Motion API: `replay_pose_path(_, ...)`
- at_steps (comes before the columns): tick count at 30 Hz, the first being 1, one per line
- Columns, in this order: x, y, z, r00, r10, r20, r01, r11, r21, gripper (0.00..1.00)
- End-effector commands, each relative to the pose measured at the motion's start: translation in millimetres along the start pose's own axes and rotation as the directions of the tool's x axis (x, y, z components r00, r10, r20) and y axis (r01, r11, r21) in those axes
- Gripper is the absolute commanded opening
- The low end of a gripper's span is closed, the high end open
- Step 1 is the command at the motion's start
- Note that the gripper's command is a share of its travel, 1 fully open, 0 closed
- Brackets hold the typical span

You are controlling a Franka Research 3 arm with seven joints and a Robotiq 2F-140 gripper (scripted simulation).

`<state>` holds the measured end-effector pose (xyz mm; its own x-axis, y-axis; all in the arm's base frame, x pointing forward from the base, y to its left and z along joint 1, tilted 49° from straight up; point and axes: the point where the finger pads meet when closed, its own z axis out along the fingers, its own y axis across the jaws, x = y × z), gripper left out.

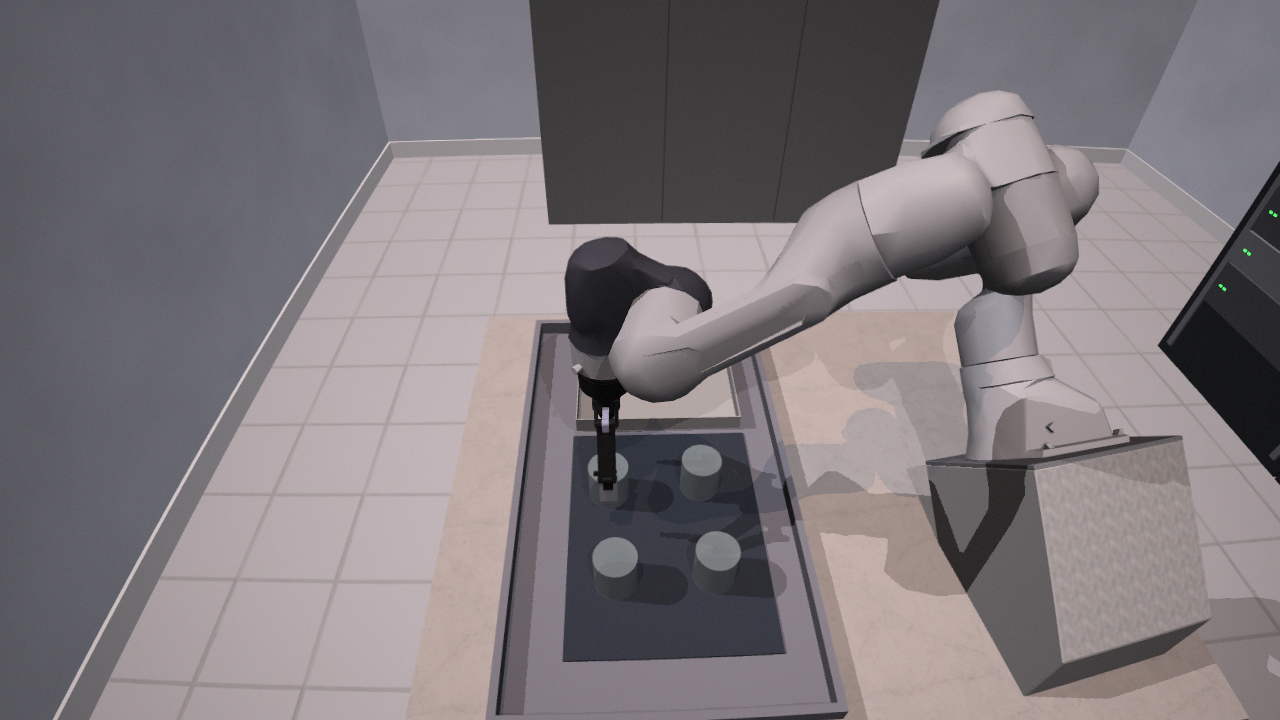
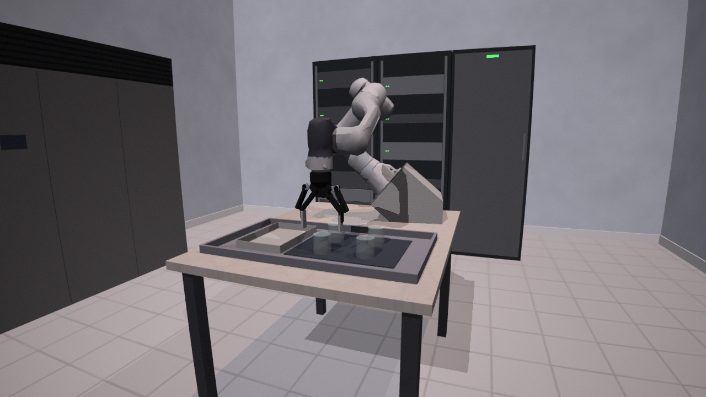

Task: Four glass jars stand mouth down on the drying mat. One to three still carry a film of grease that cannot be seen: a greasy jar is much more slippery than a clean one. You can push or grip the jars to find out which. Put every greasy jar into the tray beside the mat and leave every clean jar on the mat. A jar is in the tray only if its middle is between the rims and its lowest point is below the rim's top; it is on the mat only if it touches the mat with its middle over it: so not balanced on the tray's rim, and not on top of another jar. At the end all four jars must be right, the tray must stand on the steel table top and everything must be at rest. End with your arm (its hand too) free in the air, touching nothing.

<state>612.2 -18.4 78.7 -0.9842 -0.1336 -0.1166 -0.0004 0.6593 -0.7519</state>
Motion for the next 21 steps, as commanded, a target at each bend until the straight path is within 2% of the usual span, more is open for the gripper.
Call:
replay_pose_path(1,-2.7,0.9,-0.2,1.000,-0.012,0.008,0.012,1.000,-0.004,1.00)
replay_pose_path(9,-2.8,1.0,7.8,1.000,-0.012,0.008,0.012,1.000,-0.004,1.00)
replay_pose_path(21,-3.0,1.1,31.8,1.000,-0.012,0.008,0.012,1.000,-0.004,1.00)
